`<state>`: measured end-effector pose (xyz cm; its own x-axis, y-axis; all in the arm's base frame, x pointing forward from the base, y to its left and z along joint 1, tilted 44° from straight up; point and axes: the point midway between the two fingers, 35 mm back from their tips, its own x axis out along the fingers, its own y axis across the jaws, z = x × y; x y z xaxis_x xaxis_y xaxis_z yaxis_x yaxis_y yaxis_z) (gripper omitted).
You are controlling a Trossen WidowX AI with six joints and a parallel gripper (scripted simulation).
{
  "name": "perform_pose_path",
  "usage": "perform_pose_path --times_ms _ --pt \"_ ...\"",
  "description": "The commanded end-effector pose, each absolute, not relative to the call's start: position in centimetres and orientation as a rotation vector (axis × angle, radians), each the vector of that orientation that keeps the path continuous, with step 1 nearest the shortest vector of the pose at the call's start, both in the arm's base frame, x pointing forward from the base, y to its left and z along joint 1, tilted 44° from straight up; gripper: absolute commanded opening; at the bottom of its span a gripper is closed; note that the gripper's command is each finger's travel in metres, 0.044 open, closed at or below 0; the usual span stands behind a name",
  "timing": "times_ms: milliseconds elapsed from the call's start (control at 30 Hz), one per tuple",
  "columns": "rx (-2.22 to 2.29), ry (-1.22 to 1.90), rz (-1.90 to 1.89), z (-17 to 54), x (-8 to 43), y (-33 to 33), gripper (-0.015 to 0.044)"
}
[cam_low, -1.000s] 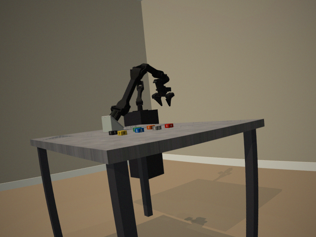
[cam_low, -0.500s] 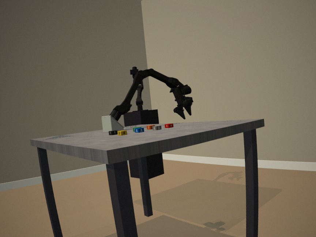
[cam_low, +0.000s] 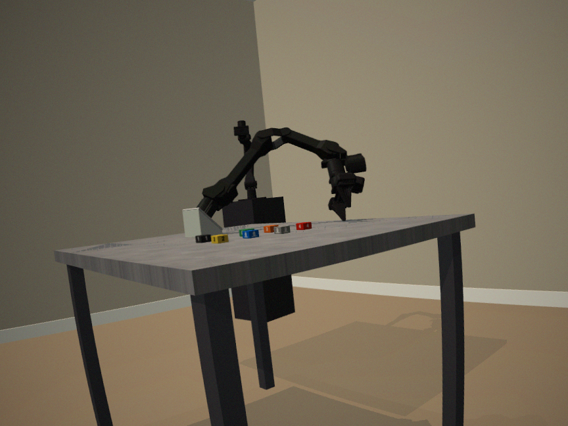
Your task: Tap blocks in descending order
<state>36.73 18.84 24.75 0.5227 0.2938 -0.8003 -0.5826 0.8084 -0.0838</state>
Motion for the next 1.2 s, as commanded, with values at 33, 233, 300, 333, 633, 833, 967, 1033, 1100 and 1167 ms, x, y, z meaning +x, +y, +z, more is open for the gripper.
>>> perform_pose_path --times_ms 33,233,300,333,633,833,967,1033,1100,1167 --pt "-0.349 1.05 0.47 19.5 39.3 12.1 0.04" --pt "-0.264 1.242 0.421 13.8 40.0 3.3 0.04" --pt "-0.219 1.3 0.411 12.1 39.6 0.4 0.04" --pt "-0.193 1.327 0.408 11.2 39.3 -1.0 0.04" --pt "0.114 1.494 0.404 4.4 34.0 -12.3 0.04" --pt "0.373 1.508 0.417 0.9 28.5 -17.6 0.04" --pt "0.555 1.469 0.424 -1.0 24.5 -20.2 0.04" --pt "0.638 1.438 0.426 -1.8 22.7 -21.0 0.04" --pt "0.692 1.413 0.426 -2.3 21.4 -21.5 0.04" --pt "0.717 1.401 0.426 -2.5 20.9 -21.7 0.04"
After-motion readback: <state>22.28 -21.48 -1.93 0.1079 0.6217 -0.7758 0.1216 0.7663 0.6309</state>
